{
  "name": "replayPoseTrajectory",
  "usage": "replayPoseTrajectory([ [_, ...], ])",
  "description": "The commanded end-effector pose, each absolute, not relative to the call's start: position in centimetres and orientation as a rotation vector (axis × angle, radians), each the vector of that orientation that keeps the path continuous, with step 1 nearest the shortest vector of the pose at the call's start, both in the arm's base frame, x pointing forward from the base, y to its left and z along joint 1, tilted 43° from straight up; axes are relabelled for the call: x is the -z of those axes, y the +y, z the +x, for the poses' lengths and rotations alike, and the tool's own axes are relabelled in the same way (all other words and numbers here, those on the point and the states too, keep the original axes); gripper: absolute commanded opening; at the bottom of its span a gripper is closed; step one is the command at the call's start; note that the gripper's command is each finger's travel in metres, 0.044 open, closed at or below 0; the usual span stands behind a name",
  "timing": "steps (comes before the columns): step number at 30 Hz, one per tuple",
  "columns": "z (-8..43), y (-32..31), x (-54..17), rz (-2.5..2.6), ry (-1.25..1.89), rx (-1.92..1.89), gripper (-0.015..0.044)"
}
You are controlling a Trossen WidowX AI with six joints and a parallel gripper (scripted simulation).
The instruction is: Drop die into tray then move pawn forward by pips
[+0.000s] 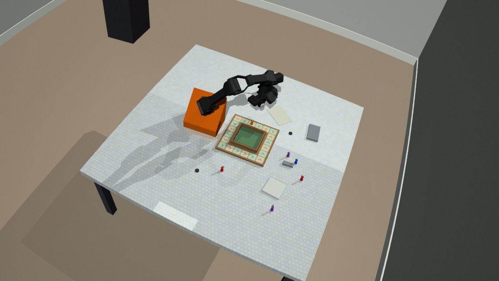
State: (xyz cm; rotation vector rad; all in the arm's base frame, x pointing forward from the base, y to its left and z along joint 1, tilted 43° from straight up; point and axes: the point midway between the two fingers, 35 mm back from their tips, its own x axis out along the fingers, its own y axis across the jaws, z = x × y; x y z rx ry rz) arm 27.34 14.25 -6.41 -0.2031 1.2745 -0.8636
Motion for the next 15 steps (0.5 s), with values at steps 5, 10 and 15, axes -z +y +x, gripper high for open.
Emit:
replayPoseTrajectory([
  [5,27.9,12.7,5.2,-0.376,1.364,0.715,0.0000],
  [10,28.2,11.6,4.5,-0.488,1.419,0.617,0.0000],
  [15,28.4,10.5,3.8,-0.599,1.469,0.518,0.0000],
])
